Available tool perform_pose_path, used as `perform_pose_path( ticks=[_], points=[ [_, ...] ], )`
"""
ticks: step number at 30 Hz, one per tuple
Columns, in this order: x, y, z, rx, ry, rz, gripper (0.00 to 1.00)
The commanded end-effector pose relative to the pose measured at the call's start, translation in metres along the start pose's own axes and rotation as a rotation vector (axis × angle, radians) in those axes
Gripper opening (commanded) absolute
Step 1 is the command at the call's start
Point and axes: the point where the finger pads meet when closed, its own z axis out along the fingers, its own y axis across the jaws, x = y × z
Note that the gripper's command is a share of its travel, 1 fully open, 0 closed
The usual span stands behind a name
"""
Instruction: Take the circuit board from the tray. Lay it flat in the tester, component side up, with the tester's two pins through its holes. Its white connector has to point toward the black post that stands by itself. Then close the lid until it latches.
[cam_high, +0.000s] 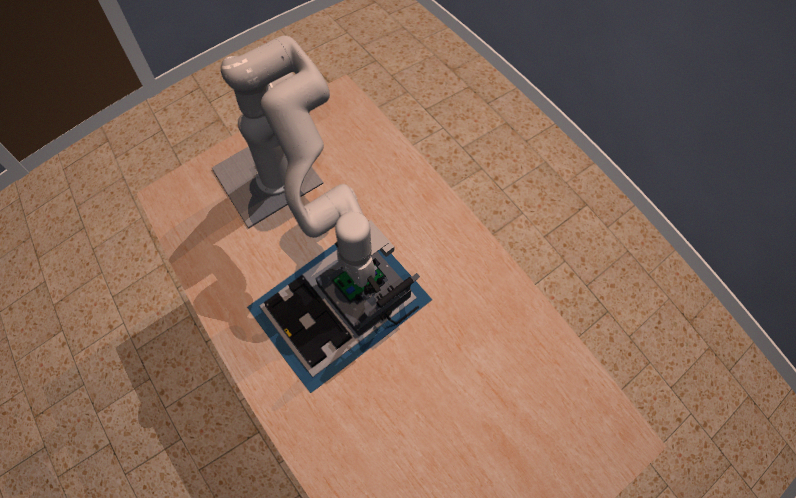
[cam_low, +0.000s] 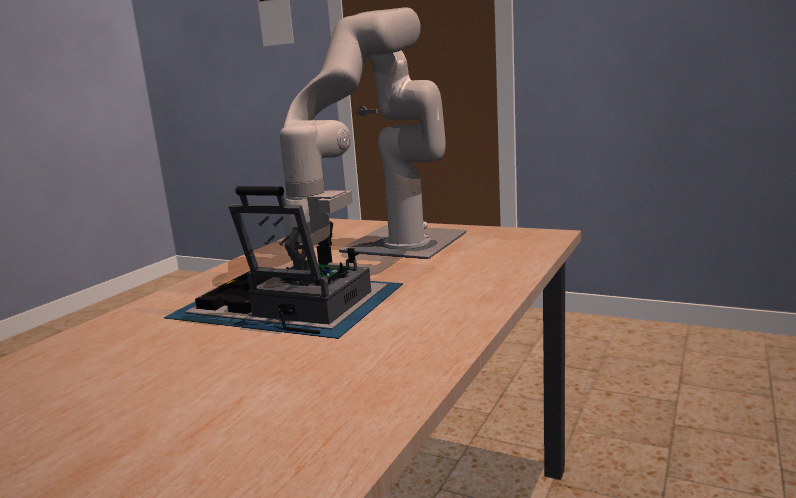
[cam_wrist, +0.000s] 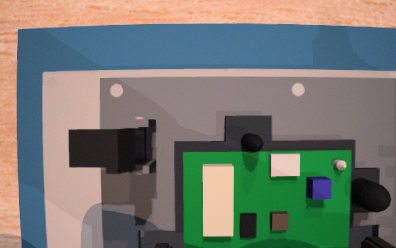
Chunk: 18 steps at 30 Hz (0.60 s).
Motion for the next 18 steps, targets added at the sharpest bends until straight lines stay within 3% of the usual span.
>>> perform_pose_path(
  ticks=[1,18],
  points=[
    [0.0,0.001,-0.001,-0.004,0.0,0.0,1.0],
    [0.0,0.001,-0.015,-0.004,0.0,0.0,1.0]
  ],
)
